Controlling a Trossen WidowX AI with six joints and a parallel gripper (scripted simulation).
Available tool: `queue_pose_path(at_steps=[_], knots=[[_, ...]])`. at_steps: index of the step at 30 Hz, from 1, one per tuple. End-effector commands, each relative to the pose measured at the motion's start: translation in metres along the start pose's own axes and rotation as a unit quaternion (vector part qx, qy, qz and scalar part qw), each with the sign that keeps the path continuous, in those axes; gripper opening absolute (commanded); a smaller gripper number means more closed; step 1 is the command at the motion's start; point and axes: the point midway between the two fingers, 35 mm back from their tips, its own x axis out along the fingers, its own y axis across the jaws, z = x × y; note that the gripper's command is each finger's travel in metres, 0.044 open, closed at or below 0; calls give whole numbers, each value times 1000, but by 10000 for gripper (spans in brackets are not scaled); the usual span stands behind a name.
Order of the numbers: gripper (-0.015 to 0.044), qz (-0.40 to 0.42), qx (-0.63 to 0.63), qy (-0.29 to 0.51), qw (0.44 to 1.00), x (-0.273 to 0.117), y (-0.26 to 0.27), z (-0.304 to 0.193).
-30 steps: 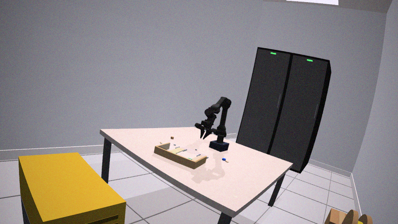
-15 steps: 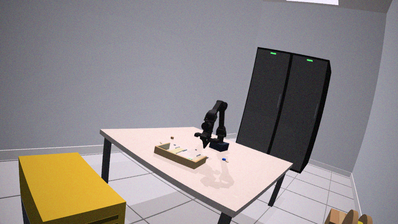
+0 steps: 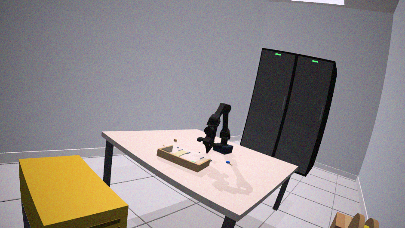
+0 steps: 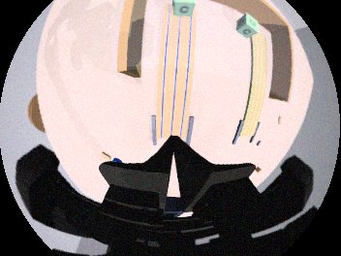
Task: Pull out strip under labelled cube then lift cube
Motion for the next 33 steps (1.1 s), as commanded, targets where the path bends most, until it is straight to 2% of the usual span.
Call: queue_pose_path(at_steps=[1, 25, 33], knots=[[0, 1, 1, 5, 1000, 10, 0, -3], [0, 1, 1, 6, 1000, 49, 1, -5], [0, 1, 1, 6, 1000, 52, 1, -5]])
